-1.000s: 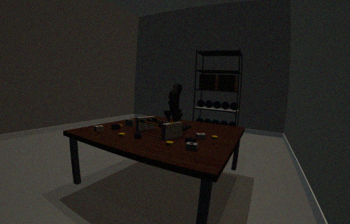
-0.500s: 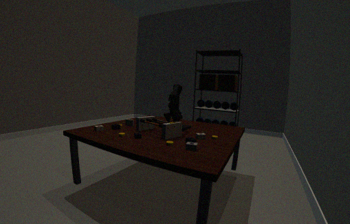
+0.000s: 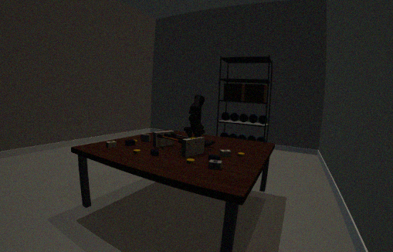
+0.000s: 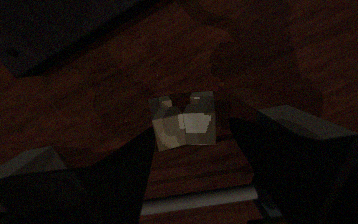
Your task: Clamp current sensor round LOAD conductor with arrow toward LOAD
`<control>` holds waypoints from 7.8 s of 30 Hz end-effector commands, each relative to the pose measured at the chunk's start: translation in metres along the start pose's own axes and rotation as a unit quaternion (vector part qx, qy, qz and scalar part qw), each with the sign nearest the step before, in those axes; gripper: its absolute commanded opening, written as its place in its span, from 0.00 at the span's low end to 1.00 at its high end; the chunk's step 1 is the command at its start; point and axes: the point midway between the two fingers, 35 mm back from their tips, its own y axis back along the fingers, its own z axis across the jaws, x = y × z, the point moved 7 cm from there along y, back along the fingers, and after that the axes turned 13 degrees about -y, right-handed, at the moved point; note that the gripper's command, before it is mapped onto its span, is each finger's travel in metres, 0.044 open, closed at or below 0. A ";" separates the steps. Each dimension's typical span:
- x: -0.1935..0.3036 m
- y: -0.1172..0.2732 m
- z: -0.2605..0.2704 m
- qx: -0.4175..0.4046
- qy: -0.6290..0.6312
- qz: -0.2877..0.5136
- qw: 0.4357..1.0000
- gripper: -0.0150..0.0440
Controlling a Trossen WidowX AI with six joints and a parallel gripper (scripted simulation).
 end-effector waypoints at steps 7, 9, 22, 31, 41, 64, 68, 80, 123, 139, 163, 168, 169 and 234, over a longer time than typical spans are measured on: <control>0.000 0.000 0.000 0.001 0.000 0.000 1.000 0.70; 0.000 0.000 0.000 0.001 0.000 0.000 1.000 0.67; 0.003 0.033 -0.004 0.001 0.001 0.001 1.000 0.25; 0.004 0.074 -0.005 0.000 0.001 0.001 1.000 0.25; 0.000 0.116 0.000 0.000 0.002 0.001 1.000 0.25; 0.009 0.114 -0.003 0.013 -0.322 0.016 0.947 0.25; 0.011 0.114 -0.004 0.016 -0.388 0.018 0.921 0.25; 0.018 0.113 -0.006 0.030 -0.576 0.021 0.817 0.25; 0.041 0.109 -0.013 0.080 -0.979 -0.011 0.185 0.25; 0.050 0.108 -0.015 0.089 -0.990 -0.039 -0.100 0.25; 0.063 0.106 -0.018 0.083 -0.855 -0.089 -0.504 0.25; 0.065 0.106 -0.018 0.078 -0.806 -0.100 -0.578 0.25; 0.066 0.106 -0.018 0.077 -0.795 -0.102 -0.592 0.25; 0.082 0.057 -0.023 0.068 -0.719 -0.115 -0.682 0.25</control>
